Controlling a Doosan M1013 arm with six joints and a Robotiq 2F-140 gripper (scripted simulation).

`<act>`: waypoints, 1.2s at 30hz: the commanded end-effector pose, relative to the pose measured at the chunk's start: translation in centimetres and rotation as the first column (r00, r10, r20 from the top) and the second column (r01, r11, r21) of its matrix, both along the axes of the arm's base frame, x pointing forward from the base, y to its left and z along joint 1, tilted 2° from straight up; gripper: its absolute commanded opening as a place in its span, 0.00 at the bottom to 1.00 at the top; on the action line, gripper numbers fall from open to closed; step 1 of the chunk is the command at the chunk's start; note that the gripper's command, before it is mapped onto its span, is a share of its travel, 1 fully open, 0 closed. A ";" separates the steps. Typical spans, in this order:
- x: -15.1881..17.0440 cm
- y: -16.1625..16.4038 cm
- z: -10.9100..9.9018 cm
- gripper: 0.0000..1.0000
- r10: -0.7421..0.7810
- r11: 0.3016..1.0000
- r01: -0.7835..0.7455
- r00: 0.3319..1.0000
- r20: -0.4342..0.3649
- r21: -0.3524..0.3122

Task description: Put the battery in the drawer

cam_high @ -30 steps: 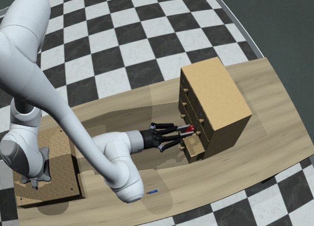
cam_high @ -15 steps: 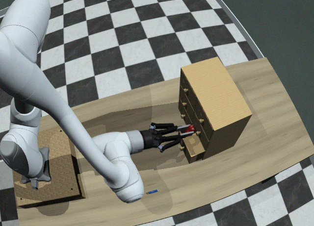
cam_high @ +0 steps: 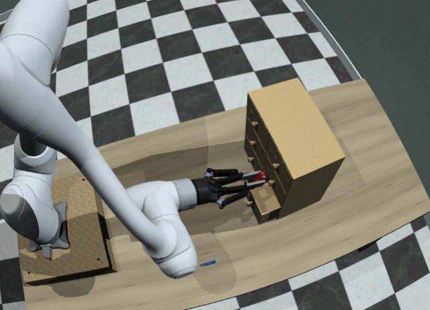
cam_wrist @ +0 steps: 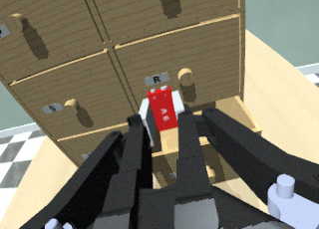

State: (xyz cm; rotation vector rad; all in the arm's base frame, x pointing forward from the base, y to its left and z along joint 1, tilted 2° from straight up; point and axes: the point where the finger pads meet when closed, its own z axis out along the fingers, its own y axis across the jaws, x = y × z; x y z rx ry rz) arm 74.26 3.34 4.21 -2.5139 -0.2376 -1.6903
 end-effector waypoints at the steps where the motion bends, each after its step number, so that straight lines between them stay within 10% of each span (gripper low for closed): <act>1: 0.4 -0.4 0.4 0.16 -0.004 1.000 0.004 1.000 0.002 -0.001; 12: 0.4 -0.4 0.4 0.26 -0.004 1.000 0.004 1.000 0.002 -0.001; 13: 0.4 -0.4 0.4 1.00 -0.004 1.000 0.004 1.000 0.002 -0.001; 36: -0.7 -0.6 0.5 1.00 -0.004 1.000 0.004 1.000 0.002 -0.001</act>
